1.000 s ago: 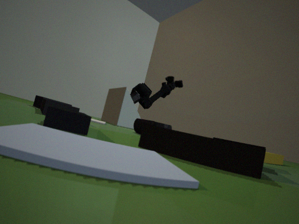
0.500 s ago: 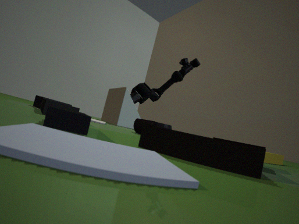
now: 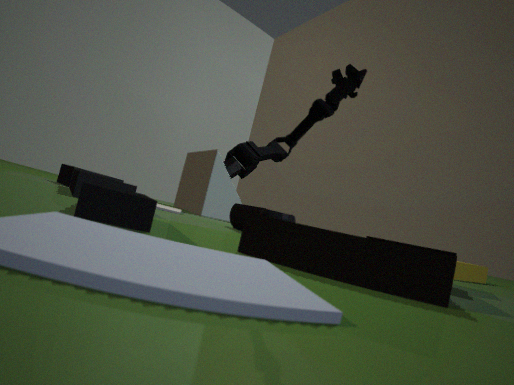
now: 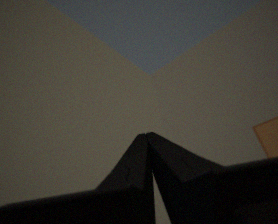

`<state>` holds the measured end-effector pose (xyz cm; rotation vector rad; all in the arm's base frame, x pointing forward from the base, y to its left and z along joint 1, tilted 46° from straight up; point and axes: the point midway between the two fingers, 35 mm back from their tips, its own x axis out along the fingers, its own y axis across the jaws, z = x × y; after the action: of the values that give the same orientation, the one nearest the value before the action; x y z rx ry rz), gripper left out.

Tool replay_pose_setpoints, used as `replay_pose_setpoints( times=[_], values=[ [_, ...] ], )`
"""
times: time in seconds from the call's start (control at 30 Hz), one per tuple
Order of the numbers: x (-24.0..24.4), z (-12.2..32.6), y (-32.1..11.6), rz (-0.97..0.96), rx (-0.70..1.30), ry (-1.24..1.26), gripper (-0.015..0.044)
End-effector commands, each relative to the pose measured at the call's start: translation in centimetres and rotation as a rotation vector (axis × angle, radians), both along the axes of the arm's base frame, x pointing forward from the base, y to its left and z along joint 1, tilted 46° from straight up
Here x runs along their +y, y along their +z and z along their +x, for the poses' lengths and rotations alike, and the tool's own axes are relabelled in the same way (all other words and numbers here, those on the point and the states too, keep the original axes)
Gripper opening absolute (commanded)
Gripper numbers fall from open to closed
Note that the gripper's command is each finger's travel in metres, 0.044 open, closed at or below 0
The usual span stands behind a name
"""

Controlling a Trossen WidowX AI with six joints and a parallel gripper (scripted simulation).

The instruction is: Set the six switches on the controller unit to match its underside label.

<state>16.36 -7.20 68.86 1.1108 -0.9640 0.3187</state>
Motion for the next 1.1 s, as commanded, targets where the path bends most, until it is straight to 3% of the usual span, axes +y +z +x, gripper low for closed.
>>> replay_pose_setpoints(
  times=[0.0,0.33,0.6,1.07],
  values=[
    [-2.3,5.8,-3.0,-0.023,0.179,-0.057,0.0000],
    [-5.3,17.2,-12.0,-0.096,0.534,-0.085,0.0000],
    [-7.9,25.2,-23.1,-0.229,0.919,-0.082,0.0000],
    [-8.4,30.8,-43.9,-0.475,1.450,0.151,0.0000]
  ],
)
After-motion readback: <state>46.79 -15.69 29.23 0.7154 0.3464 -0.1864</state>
